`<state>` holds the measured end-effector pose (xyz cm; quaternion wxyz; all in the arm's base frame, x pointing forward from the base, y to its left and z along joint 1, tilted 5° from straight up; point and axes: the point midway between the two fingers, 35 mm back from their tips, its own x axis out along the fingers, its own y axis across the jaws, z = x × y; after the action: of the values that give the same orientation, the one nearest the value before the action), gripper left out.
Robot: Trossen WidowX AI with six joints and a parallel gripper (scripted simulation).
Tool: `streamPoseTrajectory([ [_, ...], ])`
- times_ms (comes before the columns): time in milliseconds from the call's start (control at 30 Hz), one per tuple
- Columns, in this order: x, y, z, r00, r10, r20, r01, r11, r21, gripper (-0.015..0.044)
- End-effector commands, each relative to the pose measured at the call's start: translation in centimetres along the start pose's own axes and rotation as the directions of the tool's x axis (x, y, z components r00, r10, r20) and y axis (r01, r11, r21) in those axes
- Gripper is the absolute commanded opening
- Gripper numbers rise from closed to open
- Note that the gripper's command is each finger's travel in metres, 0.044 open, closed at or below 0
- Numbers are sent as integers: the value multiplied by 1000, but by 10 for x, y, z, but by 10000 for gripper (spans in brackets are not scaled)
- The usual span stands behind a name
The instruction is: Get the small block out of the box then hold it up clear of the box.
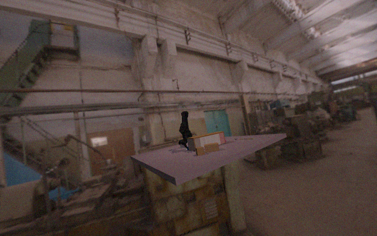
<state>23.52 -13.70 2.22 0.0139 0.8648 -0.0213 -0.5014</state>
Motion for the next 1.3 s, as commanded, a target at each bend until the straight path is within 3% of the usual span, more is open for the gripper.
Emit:
streamPoseTrajectory([
  [0,5,-1,4,1000,2,4,-2,1000,4,285],
  [100,7,-1,5,1000,2,4,-2,1000,4,285],
  [333,7,-1,5,1000,2,4,-2,1000,4,101],
  [433,7,-1,5,1000,2,4,-2,1000,4,81],
  [533,0,0,1,1000,2,4,-2,1000,3,3],
  [833,-47,-1,-20,1000,-2,3,2,1000,1,0],
  [1000,-52,-1,-22,1000,3,4,-3,1000,9,0],
  [1267,-84,1,-37,995,100,20,-102,982,160,0],
])
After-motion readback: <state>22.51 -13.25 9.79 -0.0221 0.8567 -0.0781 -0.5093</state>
